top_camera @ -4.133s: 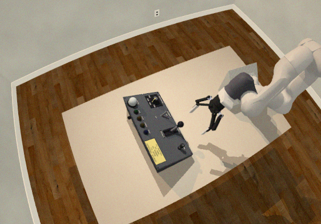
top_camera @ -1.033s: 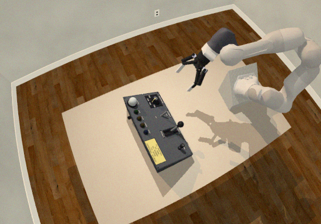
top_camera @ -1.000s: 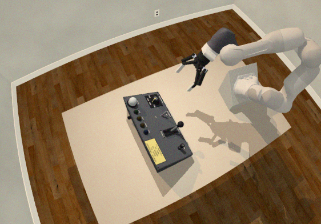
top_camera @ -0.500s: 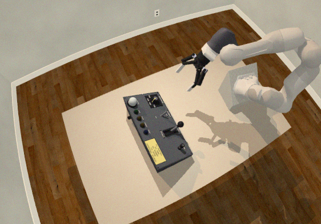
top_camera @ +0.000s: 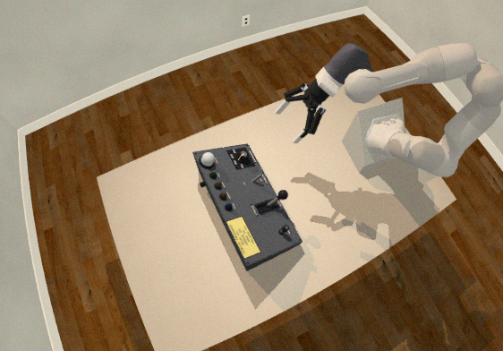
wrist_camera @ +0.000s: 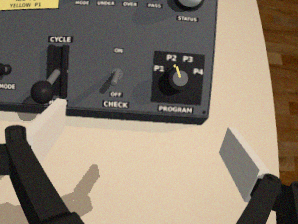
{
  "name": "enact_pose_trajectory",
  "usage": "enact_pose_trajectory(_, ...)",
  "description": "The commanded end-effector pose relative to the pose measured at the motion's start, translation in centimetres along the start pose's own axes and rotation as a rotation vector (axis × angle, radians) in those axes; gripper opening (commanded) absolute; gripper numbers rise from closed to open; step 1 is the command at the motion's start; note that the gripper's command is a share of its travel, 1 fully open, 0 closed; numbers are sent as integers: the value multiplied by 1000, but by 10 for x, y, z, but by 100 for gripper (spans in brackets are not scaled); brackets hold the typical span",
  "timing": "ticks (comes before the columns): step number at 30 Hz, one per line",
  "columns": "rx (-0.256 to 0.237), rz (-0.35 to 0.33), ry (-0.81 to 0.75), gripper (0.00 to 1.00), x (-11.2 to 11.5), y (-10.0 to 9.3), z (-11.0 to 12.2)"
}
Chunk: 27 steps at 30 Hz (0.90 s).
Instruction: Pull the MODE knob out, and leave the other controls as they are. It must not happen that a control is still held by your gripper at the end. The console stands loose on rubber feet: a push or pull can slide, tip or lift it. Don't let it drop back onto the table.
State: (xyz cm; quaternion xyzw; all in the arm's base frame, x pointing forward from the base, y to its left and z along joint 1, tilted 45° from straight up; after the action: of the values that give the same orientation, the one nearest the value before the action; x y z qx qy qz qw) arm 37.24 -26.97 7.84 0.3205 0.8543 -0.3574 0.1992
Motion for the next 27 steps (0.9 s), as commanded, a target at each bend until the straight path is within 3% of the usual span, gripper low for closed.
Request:
enact_pose_trajectory(1,-1,-2,-5,100,0,0,0)
enact_pose_trajectory(15,-1,-3,-3,100,-6,2,-6)
enact_pose_trajectory(17,-3,-11,-12,100,-22,9,-24)
enact_pose_trajectory(20,-10,-42,-36,100,-58,32,-81)
enact_pose_trajectory(21,-10,-42,-36,100,-58,32,-81)
enact_pose_trajectory(23,-15,-77,-56,100,-76,53,-131)
enact_pose_trajectory(25,-15,-77,-56,100,-76,53,-131)
enact_pose_trajectory(27,-17,-119,-75,100,-84,77,-188)
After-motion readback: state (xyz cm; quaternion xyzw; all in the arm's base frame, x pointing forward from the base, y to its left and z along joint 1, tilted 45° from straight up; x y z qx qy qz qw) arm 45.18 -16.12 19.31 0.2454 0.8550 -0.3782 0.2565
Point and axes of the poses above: the point where the finger pads meet when closed, its own y axis out along the fingers, its own z axis across the jaws, x = y × z, the point moved 6 cm from there along -y, back along the fingers, and after that the axes turned 12 degrees about -y, right-handed, at the moved point
